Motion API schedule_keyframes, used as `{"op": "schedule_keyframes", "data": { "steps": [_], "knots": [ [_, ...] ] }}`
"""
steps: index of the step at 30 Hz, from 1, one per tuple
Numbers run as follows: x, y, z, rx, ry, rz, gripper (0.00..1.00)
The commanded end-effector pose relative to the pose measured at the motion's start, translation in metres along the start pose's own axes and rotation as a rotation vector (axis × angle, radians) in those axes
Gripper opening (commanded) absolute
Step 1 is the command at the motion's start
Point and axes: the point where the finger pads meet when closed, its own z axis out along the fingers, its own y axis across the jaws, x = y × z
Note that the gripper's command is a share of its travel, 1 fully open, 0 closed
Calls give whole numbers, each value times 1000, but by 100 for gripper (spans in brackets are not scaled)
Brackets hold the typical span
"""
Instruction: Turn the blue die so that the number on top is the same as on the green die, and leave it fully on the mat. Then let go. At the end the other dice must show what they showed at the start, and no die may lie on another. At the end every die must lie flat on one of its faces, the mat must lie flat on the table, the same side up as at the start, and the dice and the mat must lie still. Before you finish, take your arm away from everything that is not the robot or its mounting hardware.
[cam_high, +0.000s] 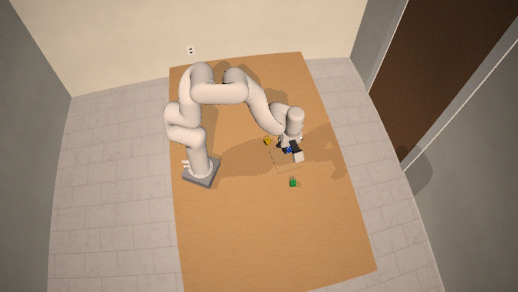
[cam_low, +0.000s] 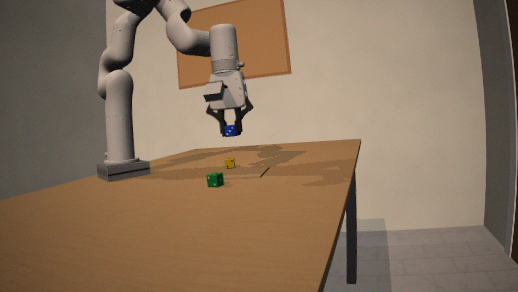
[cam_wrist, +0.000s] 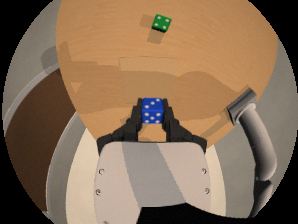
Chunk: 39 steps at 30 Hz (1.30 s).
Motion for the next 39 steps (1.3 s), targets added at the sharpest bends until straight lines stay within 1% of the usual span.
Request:
{"op": "schedule_keyframes", "data": {
  "steps": [1, 5, 20, 28, 33, 39],
  "knots": [
    [-9, -8, 1, -3, -2, 111, 27],
    [-11, -9, 2, -2, -3, 137, 27],
    [-11, -9, 2, -2, -3, 137, 27],
    [-11, -9, 10, -3, -3, 138, 27],
    [-11, -9, 27, -3, -3, 138, 27],
    [-11, -9, 55, -3, -3, 138, 27]
  ]
}}
